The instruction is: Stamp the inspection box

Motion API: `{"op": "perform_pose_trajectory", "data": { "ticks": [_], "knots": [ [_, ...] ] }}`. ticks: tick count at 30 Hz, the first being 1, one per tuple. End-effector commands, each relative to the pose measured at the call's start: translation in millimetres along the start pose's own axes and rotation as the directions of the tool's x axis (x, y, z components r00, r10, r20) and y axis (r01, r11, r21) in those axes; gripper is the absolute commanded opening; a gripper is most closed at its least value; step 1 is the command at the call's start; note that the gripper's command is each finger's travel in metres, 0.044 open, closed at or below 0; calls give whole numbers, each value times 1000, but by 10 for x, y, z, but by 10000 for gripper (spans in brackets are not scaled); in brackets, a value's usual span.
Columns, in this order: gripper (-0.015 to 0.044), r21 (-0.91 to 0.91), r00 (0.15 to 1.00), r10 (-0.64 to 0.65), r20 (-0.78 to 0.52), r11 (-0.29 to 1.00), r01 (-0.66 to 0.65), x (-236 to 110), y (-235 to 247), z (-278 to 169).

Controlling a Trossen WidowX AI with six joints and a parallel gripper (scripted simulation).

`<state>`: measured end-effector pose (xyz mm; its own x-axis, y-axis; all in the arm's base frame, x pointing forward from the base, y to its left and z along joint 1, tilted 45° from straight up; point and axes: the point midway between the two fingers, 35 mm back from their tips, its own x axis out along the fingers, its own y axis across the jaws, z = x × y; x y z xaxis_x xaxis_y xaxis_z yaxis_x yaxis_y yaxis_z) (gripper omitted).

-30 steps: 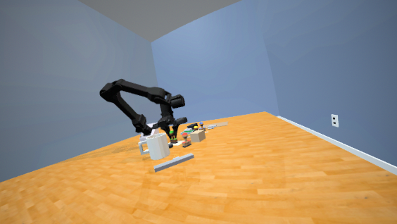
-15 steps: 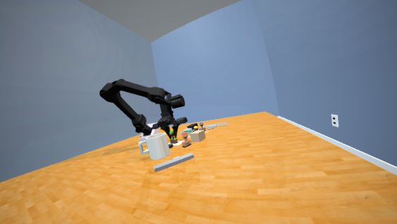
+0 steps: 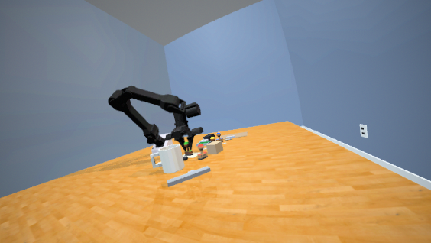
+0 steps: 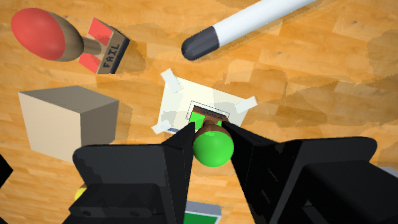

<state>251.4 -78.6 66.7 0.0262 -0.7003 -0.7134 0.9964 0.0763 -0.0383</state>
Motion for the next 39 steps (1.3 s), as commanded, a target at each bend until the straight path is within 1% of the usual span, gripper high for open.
{"op": "perform_pose_trajectory", "data": {
  "ticks": [1, 18, 39],
  "knots": [
    [0, 1, 1000, -1, 5, 1000, 1, 14, 2, 12],
    [0, 1, 1000, -1, 5, 1000, 1, 10, 2, 12],
    [0, 1, 1000, -1, 4, 1000, 1, -98, 9, 10]
  ]
}}
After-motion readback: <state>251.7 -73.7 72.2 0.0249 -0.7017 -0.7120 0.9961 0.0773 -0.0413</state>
